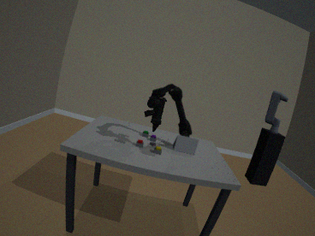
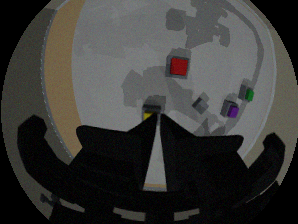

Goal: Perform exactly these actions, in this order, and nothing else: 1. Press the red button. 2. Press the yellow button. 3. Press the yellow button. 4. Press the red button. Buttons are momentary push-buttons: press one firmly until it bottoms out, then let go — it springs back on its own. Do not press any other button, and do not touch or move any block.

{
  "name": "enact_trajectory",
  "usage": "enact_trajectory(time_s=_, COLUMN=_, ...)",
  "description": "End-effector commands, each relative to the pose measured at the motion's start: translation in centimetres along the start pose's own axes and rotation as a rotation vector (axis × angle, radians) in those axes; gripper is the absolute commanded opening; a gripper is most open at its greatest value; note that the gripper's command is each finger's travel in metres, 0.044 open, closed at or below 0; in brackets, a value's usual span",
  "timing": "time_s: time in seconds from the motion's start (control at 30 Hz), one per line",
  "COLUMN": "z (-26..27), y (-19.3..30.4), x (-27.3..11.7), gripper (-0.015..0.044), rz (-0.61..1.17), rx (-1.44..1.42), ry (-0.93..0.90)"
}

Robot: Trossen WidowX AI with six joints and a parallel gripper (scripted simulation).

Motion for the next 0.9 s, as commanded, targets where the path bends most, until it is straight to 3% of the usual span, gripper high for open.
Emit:
enact_trajectory(time_s=0.0, z=-1.8, y=-6.6, x=0.4, gripper=0.0020, rz=0.000, rx=0.010, ry=0.015)
enact_trajectory(time_s=0.3, z=-2.1, y=-7.5, x=0.8, gripper=0.0020, rz=-0.001, rx=0.011, ry=0.018)
enact_trajectory(time_s=0.47, z=-2.2, y=-7.6, x=6.5, gripper=0.0020, rz=-0.002, rx=0.011, ry=0.019)
enact_trajectory(time_s=0.87, z=-2.3, y=-7.6, x=7.6, gripper=0.0020, rz=-0.002, rx=0.011, ry=0.020)
Point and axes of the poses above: the point midway between the two fingers, 35 mm back from their tips, its own x axis out along the fingers, its own z axis across the jaws, y = z × x, the point moved 1 cm from there along -x, back along the fingers, and after that the axes turned 13 degrees about x, right-handed, at the moved point
